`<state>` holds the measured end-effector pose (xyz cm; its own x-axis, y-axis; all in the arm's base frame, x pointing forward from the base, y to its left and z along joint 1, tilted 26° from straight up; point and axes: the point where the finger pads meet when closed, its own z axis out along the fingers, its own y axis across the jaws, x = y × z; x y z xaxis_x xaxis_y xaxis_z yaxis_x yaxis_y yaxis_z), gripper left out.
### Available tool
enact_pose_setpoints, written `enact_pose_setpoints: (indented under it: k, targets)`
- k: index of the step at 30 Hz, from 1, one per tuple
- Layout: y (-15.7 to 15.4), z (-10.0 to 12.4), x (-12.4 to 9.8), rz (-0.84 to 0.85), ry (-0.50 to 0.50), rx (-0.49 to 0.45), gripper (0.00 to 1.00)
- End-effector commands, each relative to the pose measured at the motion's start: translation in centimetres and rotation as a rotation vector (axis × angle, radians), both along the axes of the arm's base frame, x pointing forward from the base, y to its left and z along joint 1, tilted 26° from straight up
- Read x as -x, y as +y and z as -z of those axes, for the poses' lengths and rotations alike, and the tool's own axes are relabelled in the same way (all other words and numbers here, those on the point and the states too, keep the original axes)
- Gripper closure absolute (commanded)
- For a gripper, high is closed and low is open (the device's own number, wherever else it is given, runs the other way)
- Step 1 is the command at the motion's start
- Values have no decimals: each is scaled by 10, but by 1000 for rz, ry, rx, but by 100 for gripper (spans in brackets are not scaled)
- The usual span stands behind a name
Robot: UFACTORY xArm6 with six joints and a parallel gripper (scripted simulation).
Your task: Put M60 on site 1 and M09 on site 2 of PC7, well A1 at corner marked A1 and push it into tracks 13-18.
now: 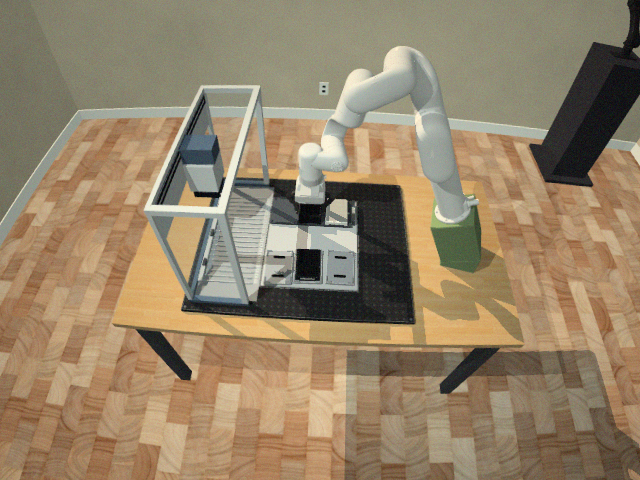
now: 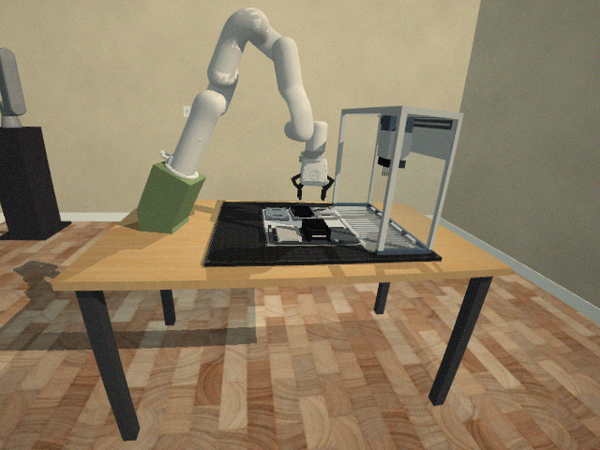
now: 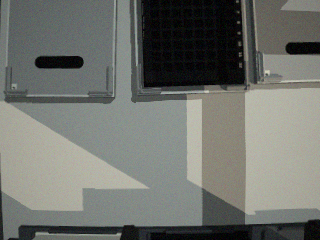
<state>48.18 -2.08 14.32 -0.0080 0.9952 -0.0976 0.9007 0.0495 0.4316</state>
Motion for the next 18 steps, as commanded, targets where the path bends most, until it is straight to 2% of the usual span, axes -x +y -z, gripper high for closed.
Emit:
enact_pose_setpoints:
  k: [1,18]
  targets:
    - [0,-2,-1,0,-4,0,0]
    - [-2,19,-11,0,-4,0,0]
